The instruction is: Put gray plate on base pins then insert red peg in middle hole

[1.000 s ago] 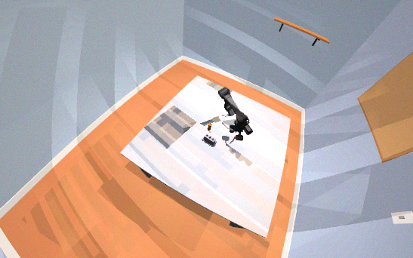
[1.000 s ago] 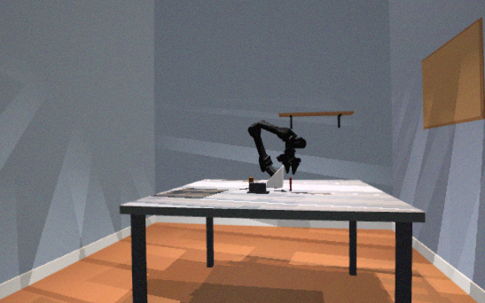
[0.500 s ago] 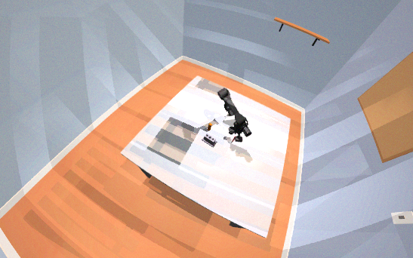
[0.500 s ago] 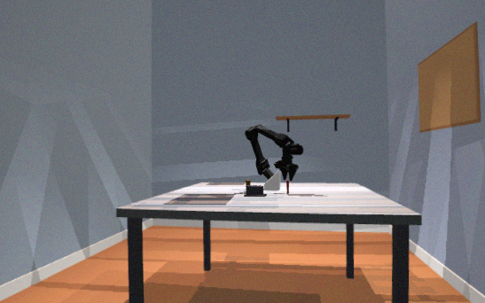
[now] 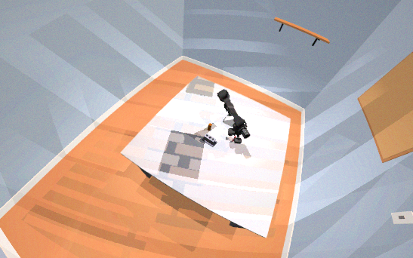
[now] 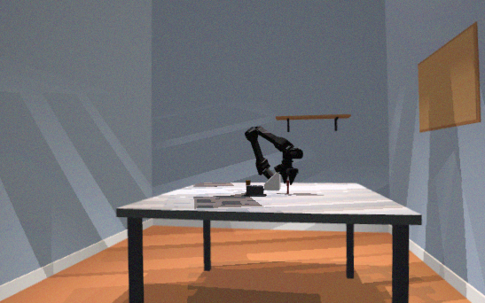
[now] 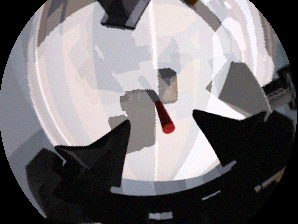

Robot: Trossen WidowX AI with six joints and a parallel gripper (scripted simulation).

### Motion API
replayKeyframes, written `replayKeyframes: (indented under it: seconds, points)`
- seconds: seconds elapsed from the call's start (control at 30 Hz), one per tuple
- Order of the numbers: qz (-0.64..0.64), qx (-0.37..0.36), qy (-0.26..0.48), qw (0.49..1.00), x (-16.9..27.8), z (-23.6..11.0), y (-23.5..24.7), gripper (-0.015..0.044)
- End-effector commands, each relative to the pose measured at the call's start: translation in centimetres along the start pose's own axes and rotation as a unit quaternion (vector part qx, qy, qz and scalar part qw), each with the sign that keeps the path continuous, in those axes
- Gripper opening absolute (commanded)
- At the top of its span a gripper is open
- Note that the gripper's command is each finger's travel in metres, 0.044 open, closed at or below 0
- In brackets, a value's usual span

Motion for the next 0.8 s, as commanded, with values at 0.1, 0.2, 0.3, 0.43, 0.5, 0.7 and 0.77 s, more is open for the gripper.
replayKeyframes:
  seconds: [0.1,0.2,0.3,0.43,0.5,0.7,0.77]
  points:
    - [-0.005,0.003,-0.004,1.000,0.08,1.38,-0.23,0.0440]
    - [-0.005,0.003,-0.004,1.000,0.08,1.61,-0.26,0.0440]
    - [-0.005,0.003,-0.004,1.000,0.08,1.61,-0.26,0.0361]
    - [-0.005,0.003,-0.004,1.000,0.08,1.61,-0.26,0.0256]
    - [-0.005,0.003,-0.004,1.000,0.08,1.61,-0.26,0.0204]
    - [-0.005,0.003,-0.004,1.000,0.08,1.61,-0.26,0.0046]
    - [-0.005,0.003,-0.004,1.000,0.08,1.61,-0.26,0.0013]
Point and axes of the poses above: the point midway between the two fingers, 35 mm back from their tips, its own z axis out along the fingers, its own y axis across the jaws, x = y × z, the point moved 2 cm from there along -z, back along the fingers, and after that the axes turned 5 degrees about -z, right-handed, at the moved point
